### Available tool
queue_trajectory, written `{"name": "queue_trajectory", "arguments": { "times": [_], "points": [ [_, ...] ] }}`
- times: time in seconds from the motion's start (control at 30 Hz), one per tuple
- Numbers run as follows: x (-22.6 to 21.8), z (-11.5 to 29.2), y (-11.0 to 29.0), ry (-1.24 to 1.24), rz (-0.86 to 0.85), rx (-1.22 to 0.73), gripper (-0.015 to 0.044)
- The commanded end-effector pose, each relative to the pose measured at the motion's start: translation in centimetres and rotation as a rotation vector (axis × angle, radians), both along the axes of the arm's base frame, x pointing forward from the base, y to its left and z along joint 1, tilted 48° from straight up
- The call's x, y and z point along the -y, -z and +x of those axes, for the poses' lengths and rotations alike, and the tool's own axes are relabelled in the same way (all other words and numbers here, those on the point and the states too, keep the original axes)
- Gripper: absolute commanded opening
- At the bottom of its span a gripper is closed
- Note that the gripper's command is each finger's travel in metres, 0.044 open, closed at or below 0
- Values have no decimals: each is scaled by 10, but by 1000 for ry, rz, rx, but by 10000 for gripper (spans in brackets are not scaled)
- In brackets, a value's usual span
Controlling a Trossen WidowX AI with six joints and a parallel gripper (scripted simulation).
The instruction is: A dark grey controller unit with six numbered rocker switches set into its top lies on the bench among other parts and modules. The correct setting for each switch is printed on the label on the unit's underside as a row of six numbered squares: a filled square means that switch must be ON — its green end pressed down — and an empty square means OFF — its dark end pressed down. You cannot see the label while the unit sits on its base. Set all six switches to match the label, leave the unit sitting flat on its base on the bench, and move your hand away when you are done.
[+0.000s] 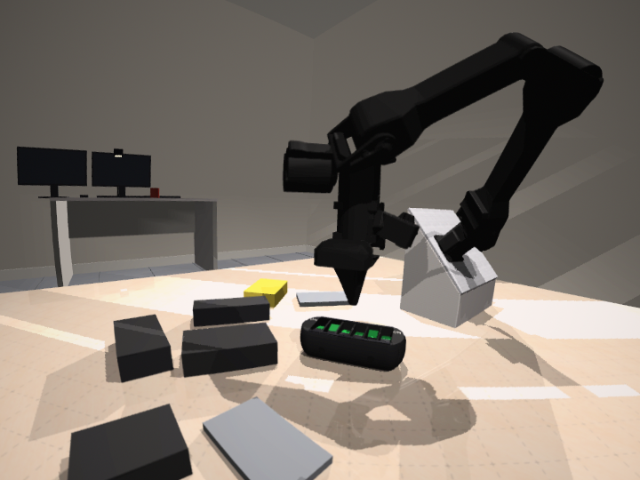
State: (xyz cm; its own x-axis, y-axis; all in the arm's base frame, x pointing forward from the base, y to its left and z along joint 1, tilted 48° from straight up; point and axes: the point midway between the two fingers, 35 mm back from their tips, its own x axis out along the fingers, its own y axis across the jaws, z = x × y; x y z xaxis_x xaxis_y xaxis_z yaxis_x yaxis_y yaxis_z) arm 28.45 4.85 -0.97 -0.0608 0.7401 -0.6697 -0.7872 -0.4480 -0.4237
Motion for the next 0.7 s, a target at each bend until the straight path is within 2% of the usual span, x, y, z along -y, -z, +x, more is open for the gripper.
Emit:
{"name": "queue_trajectory", "arguments": {
  "times": [0.0, 0.3, 0.5, 0.67],
  "points": [
    [0, 0, -2, 0, -3, 4, 0],
    [0, -1, -1, 0, -3, 4, 0],
    [-1, -33, 33, 0, -3, 2, 0],
    [-1, -37, 37, 0, -3, 2, 0]
  ]
}}
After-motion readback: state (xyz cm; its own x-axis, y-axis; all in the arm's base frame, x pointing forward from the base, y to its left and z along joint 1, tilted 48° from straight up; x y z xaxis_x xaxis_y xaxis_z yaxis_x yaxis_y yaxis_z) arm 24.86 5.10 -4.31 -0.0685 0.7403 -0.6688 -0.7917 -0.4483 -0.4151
